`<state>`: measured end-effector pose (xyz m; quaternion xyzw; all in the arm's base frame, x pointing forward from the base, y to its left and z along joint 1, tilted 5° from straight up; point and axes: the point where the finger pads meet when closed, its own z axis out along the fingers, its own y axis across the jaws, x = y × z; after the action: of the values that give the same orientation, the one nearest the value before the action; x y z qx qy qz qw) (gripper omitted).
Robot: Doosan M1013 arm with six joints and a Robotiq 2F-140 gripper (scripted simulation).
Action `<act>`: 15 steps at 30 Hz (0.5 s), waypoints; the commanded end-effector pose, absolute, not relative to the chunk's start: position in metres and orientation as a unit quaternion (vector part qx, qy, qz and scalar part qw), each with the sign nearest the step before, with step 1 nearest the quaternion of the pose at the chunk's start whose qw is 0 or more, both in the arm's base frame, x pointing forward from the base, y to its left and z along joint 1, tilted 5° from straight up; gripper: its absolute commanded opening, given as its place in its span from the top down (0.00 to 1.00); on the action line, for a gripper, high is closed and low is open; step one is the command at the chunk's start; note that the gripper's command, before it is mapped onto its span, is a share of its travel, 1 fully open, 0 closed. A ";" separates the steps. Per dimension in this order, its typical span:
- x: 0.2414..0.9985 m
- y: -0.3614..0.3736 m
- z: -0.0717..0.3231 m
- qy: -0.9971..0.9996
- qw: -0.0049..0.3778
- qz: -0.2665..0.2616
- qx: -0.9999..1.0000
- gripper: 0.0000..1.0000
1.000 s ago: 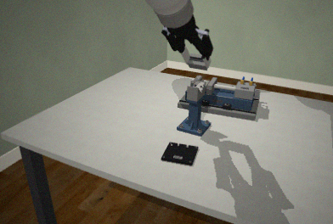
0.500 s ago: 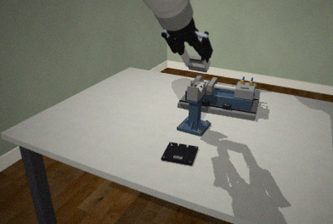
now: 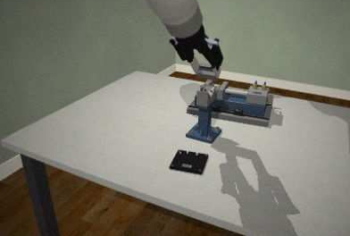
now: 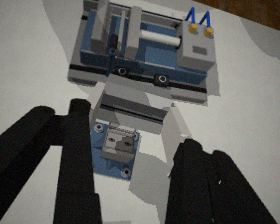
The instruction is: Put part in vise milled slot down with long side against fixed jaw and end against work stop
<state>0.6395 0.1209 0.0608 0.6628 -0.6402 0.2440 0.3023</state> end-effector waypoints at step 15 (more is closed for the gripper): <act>0.637 0.122 0.039 -0.640 0.302 0.246 0.662 1.00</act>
<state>0.6383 0.1208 0.0452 0.6628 -0.6402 0.2441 0.3022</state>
